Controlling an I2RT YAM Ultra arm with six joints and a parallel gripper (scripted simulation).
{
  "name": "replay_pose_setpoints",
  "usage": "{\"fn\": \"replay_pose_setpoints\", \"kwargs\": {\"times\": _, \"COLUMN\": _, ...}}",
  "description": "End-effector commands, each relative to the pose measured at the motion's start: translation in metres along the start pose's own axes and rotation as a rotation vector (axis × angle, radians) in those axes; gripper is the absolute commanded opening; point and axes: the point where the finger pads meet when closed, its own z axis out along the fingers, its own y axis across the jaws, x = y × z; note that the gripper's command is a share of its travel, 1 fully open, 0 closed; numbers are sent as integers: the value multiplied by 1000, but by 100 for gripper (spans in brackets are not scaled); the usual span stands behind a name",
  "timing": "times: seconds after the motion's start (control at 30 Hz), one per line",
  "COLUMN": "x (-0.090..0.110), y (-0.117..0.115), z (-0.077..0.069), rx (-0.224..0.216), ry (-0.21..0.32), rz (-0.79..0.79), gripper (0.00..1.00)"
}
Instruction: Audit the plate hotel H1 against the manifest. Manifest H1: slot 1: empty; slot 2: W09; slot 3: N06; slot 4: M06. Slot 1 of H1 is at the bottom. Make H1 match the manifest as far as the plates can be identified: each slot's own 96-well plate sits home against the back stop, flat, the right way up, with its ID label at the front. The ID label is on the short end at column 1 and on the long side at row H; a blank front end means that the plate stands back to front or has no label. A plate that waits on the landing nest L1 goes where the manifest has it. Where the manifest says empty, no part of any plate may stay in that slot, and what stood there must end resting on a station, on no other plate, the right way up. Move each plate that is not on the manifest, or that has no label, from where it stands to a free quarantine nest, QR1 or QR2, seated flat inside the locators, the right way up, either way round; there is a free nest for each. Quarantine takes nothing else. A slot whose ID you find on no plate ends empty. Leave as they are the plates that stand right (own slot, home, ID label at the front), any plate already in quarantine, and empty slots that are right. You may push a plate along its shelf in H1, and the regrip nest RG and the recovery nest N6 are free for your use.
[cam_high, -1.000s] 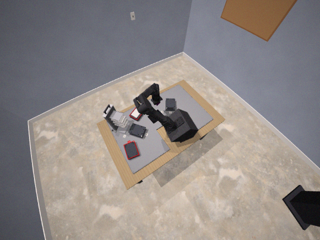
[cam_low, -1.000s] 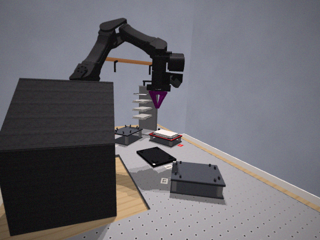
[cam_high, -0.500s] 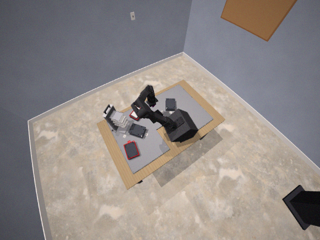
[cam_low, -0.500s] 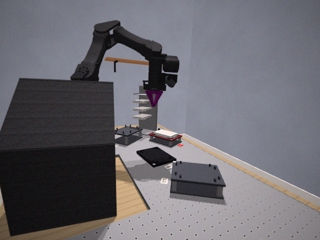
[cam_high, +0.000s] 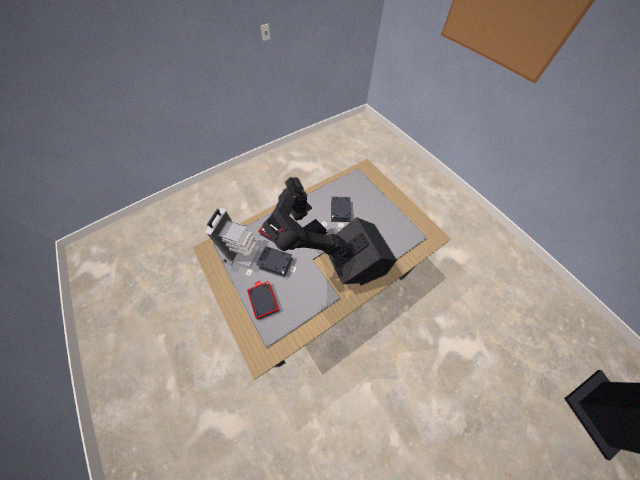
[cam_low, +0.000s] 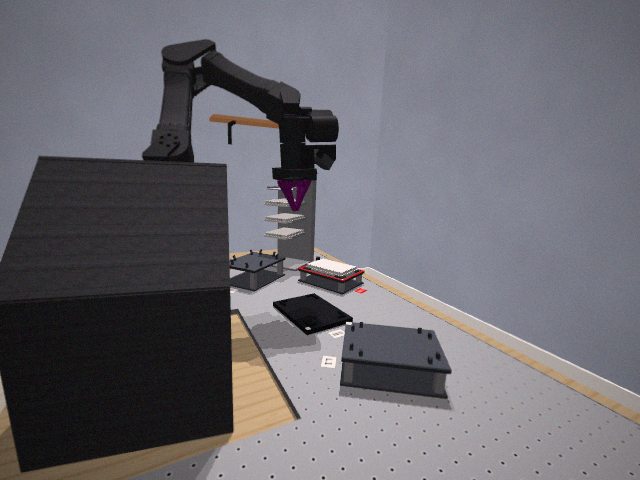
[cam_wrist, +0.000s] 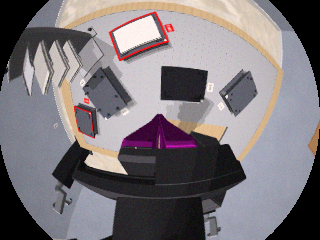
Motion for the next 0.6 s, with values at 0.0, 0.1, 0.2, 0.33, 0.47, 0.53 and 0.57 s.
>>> {"fn": "replay_pose_setpoints", "kwargs": {"times": 0.0, "x": -10, "y": 13, "z": -3, "rx": -17, "ry": -98, "rz": -51, "gripper": 0}}
{"fn": "replay_pose_setpoints", "kwargs": {"times": 0.1, "x": -11, "y": 15, "z": -4, "rx": -19, "ry": -116, "rz": -56, "gripper": 0}}
{"fn": "replay_pose_setpoints", "kwargs": {"times": 0.2, "x": -11, "y": 26, "z": -2, "rx": -35, "ry": -147, "rz": -93, "gripper": 0}}
{"fn": "replay_pose_setpoints", "kwargs": {"times": 0.33, "x": -11, "y": 40, "z": -1, "rx": -52, "ry": -196, "rz": -135, "gripper": 0}}
{"fn": "replay_pose_setpoints", "kwargs": {"times": 0.47, "x": -12, "y": 51, "z": -1, "rx": -69, "ry": -245, "rz": -177, "gripper": 0}}
{"fn": "replay_pose_setpoints", "kwargs": {"times": 0.53, "x": -14, "y": 47, "z": -4, "rx": -69, "ry": -283, "rz": -186, "gripper": 0}}
{"fn": "replay_pose_setpoints", "kwargs": {"times": 0.57, "x": -13, "y": 47, "z": -4, "rx": -73, "ry": -295, "rz": -196, "gripper": 0}}
